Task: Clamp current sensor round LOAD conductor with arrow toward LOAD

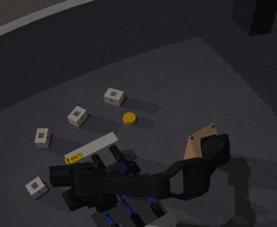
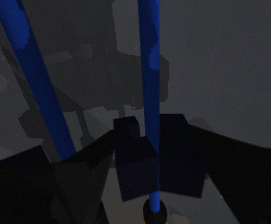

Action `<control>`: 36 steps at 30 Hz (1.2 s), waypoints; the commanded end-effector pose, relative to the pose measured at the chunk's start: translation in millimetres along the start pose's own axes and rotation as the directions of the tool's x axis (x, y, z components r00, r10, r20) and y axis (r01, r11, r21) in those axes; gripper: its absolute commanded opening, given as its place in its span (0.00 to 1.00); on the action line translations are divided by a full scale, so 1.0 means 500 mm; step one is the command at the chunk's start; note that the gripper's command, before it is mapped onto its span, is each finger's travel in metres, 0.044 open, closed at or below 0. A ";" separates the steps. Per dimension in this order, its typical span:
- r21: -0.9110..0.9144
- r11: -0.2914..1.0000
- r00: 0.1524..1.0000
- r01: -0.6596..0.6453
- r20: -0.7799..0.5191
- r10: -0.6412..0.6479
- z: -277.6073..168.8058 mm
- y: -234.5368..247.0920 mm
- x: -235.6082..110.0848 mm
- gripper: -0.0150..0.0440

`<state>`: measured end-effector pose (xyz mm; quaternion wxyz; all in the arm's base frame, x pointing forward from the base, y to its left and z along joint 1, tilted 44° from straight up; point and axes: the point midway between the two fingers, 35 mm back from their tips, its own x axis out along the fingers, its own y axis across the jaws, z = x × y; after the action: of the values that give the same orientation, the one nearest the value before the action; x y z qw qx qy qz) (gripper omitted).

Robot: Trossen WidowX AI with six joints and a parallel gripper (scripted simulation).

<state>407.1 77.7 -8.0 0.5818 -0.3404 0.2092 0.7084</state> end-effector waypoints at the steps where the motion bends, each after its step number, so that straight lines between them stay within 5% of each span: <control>1: -0.001 1.000 1.000 0.001 -0.001 -0.001 0.000 0.000 -0.002 0.71; 11: -0.001 1.000 1.000 0.001 -0.001 -0.001 0.000 0.000 -0.002 0.26; 36: -0.001 1.000 1.000 0.001 -0.001 -0.001 0.000 0.000 -0.002 0.25</control>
<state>407.1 77.6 -8.0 0.5819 -0.3404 0.2093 0.7083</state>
